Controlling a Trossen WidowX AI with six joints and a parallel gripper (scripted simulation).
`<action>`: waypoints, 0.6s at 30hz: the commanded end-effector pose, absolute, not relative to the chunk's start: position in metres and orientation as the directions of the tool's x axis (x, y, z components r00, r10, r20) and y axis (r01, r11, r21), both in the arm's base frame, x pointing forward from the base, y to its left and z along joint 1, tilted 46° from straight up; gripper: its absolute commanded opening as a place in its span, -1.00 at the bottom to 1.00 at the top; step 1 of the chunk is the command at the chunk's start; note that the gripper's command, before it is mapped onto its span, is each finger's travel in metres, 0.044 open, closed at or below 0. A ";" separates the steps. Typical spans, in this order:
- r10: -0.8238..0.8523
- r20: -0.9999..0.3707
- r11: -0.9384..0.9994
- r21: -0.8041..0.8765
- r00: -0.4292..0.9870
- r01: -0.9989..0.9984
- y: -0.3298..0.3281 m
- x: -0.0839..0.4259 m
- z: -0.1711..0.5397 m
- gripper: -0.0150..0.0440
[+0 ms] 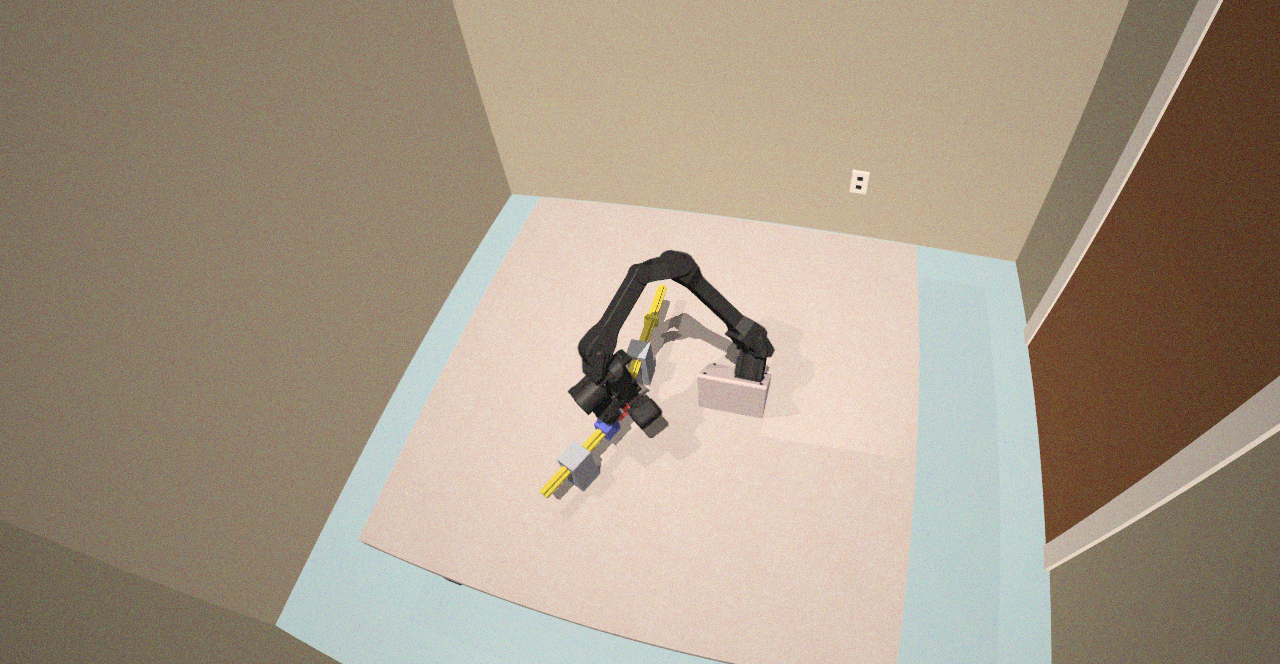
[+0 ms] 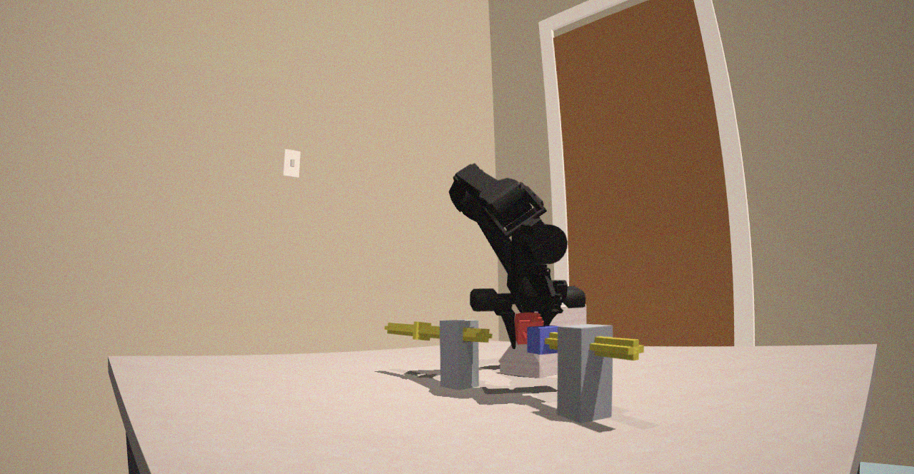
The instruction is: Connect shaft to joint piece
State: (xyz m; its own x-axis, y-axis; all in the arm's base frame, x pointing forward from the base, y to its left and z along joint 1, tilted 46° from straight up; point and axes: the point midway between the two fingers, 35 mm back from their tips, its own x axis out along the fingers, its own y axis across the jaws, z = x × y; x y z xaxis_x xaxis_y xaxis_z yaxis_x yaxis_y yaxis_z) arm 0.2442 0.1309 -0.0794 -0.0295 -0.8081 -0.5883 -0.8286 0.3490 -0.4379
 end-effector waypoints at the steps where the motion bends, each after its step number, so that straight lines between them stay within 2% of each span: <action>1: -0.795 -0.607 0.317 -0.407 -0.006 -0.857 0.129 0.246 -0.080 -0.49; 18: -0.698 -0.712 0.123 -0.224 0.076 -0.967 0.119 0.259 -0.080 -0.49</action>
State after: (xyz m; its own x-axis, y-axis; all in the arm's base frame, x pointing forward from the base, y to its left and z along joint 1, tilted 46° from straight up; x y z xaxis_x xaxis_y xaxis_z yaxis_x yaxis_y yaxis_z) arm 0.2570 0.1205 -0.0796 0.0698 -0.7174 -0.6932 -0.9553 0.1519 -0.2535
